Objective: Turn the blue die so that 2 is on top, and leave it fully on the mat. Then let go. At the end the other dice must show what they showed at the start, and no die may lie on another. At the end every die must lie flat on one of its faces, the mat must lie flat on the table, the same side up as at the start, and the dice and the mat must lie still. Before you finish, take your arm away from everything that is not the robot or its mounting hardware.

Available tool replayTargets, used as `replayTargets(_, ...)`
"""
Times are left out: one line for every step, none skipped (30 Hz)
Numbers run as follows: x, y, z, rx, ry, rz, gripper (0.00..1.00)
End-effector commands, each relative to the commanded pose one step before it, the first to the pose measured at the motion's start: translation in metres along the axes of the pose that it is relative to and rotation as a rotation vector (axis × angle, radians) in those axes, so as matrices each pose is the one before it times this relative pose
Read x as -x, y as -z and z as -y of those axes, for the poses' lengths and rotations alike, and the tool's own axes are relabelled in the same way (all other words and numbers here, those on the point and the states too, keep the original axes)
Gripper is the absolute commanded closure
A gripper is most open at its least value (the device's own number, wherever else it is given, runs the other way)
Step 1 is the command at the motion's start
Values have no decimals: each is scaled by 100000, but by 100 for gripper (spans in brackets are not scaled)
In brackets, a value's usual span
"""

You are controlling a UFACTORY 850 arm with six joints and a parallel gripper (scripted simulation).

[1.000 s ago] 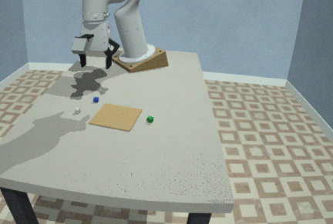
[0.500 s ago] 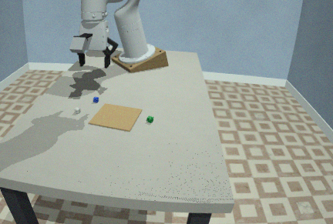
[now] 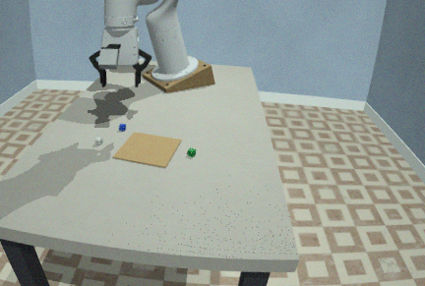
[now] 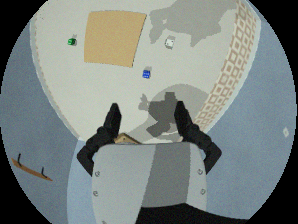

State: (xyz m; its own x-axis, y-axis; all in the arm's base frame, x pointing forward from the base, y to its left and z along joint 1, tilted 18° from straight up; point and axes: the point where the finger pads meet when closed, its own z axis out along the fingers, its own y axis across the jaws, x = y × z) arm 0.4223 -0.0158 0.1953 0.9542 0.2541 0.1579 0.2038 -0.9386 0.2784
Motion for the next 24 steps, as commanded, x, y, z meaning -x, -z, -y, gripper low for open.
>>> replayTargets(-64, -136, -48, -863, 11490, 306, 0)
replayTargets(1, -18, -2, 9, 1125, 0, 0)
replayTargets(5, -91, -11, 45, 5584, 1, 0)
replayTargets(6, -98, -11, 46, 6015, 3, 0)
replayTargets(2, -35, -3, 15, 2110, 2, 0)
replayTargets(3, -38, -4, 16, 2295, 2, 0)
replayTargets(2, -33, -3, 14, 2025, 2, 0)
replayTargets(5, -63, -5, 26, 3840, 5, 0)
replayTargets(4, -48, -4, 19, 2940, 4, 0)
replayTargets(0, -1, 0, 0, 47, 0, 0)
replayTargets(8, -94, -6, 35, 5740, 9, 0)
replayTargets(2, -24, -1, 8, 1463, 2, 0)
replayTargets(6, -66, -4, 22, 4013, 7, 0)
replayTargets(4, -45, -2, 15, 2767, 5, 0)
replayTargets(1, -13, -1, 4, 775, 1, 0)
replayTargets(7, -81, -3, 24, 4925, 10, 0)
replayTargets(0, 0, 0, 0, 0, 0, 0)
replayTargets(0, 0, 0, 0, 0, 0, 0)
replayTargets(4, -48, -1, 13, 2955, 6, 0)
replayTargets(11, -125, -2, 31, 7667, 16, 0)
replayTargets(1, -8, 0, 2, 511, 1, 0)
replayTargets(5, -60, 0, 13, 3695, 7, 0)
replayTargets(4, -44, 0, 9, 2672, 5, 0)
replayTargets(3, -34, 0, 6, 2078, 4, 0)
